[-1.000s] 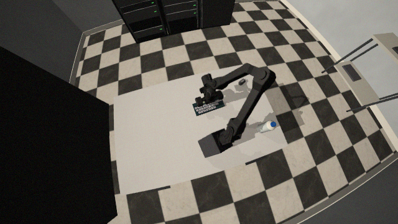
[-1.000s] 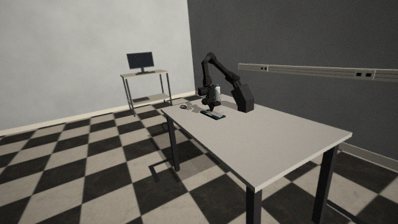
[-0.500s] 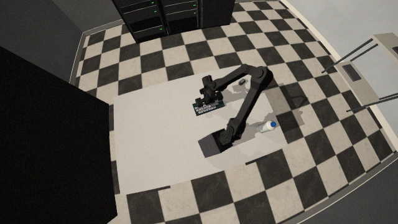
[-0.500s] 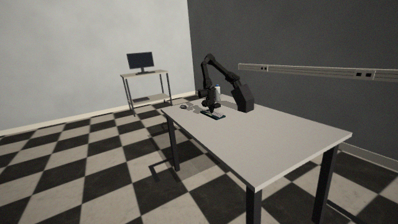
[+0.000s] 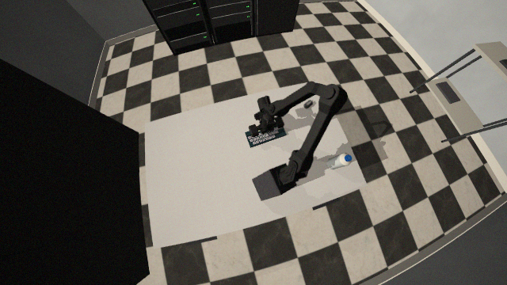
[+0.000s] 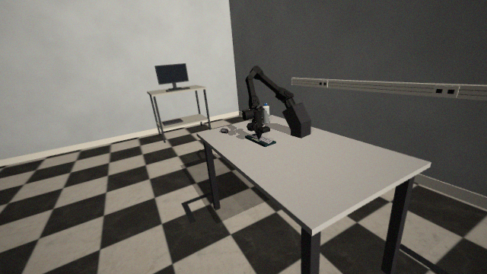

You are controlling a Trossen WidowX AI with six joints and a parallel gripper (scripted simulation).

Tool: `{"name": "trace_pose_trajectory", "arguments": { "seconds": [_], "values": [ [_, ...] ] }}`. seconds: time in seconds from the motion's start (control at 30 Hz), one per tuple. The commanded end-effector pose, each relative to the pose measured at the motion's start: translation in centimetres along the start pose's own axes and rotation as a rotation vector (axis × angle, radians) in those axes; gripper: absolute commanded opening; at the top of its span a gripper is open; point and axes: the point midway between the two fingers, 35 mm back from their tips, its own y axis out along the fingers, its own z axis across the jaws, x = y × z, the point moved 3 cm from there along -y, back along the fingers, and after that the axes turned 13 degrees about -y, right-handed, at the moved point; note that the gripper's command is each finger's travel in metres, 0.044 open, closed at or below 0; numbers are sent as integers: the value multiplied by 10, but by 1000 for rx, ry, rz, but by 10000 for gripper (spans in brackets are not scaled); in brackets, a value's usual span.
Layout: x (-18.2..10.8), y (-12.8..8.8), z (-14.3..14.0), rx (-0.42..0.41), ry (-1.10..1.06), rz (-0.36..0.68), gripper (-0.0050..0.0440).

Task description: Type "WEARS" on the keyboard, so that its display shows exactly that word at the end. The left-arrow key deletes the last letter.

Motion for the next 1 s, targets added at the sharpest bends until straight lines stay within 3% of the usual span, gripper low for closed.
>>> {"name": "trace_pose_trajectory", "arguments": {
  "seconds": [0.0,0.5,0.9,0.97],
  "values": [
    [2,-2,-2,-3,6,-10,-50],
    [-1,3,0,3,-1,1,-50],
    [2,-1,-2,-3,6,-10,-50],
    [4,-9,-3,-5,13,-20,-50]
  ]
}}
